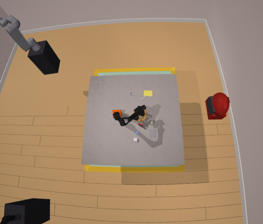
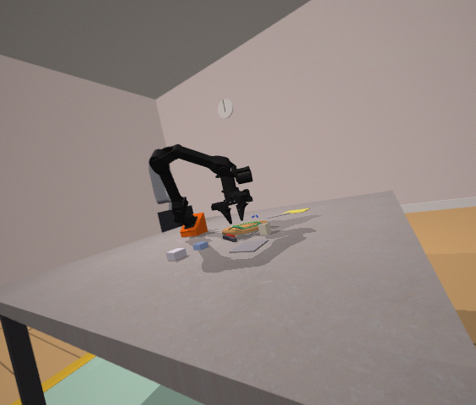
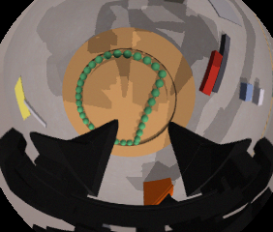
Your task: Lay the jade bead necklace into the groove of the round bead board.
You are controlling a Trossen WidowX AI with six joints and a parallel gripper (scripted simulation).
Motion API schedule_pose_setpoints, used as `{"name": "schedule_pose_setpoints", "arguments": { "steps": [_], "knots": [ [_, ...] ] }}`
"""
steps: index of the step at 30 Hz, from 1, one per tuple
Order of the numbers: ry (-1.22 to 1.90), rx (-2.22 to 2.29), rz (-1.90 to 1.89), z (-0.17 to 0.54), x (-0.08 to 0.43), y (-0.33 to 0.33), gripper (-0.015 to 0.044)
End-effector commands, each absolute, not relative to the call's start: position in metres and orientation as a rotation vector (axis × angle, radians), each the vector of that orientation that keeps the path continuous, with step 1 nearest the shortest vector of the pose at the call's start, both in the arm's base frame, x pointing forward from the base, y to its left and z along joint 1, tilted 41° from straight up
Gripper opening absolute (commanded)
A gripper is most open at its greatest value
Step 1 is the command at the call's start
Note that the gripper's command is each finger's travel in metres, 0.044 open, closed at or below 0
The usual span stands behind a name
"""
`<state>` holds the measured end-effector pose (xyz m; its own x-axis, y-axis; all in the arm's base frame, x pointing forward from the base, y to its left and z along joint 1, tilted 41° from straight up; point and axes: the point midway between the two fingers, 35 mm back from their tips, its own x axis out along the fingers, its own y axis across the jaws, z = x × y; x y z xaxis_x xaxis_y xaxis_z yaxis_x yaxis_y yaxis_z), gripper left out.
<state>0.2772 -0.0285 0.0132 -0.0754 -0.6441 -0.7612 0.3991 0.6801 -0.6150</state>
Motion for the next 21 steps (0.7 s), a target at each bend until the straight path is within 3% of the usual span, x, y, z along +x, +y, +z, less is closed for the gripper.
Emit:
{"name": "schedule_pose_setpoints", "arguments": {
  "steps": [1,21],
  "knots": [
    [1.450,-0.323,-0.780,0.032,0.302,-0.038,0.0125],
    [1.493,-0.413,-0.692,0.041,0.323,-0.057,0.0120]
  ]
}}
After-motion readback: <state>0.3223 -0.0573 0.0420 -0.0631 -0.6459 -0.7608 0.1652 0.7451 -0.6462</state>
